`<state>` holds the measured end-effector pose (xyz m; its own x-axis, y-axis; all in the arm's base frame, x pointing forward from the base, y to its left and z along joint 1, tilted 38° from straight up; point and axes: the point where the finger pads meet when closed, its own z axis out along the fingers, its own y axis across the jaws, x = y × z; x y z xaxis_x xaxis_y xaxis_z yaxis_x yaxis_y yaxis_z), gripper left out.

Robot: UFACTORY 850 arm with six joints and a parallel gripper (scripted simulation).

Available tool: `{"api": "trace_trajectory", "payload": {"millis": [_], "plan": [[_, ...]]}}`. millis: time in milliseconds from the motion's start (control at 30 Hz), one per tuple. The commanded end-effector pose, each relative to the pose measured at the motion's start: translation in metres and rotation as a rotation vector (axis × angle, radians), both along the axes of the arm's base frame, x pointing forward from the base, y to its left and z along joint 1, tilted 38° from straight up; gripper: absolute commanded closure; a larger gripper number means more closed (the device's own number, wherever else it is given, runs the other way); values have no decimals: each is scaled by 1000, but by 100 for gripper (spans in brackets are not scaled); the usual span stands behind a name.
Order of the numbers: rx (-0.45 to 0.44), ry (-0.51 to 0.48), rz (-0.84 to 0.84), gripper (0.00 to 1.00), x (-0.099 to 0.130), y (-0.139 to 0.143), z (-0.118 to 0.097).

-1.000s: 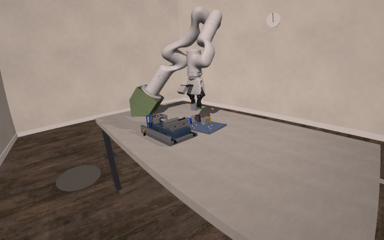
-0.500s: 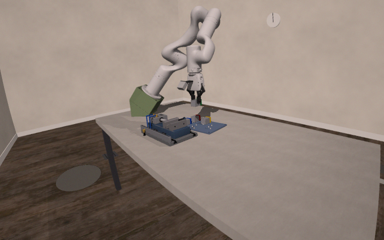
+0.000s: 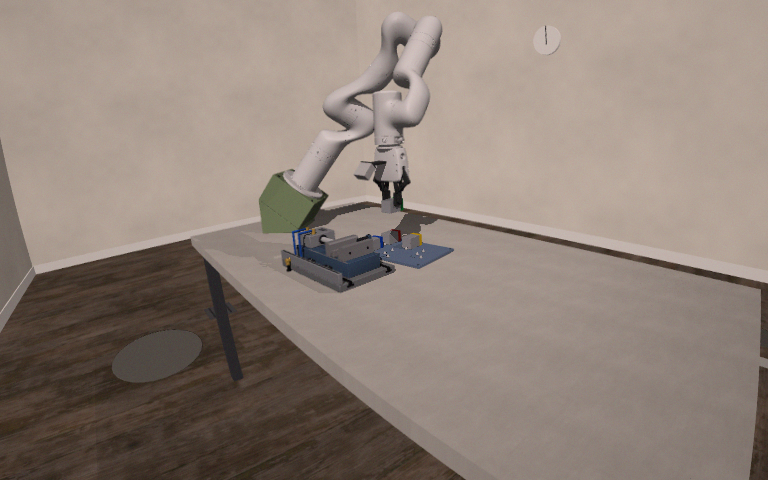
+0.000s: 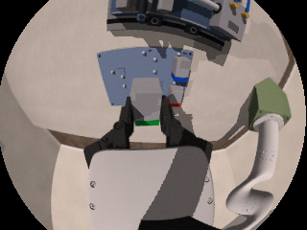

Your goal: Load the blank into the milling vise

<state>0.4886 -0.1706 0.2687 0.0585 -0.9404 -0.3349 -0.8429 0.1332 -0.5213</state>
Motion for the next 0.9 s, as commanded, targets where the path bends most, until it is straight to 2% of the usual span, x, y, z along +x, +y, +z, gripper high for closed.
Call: {"api": "trace_trajectory", "payload": {"millis": [0, 867], "plan": [[-1, -1, 0, 100, 1, 0, -1], [-1, -1, 0, 100, 4, 2, -5]]}}
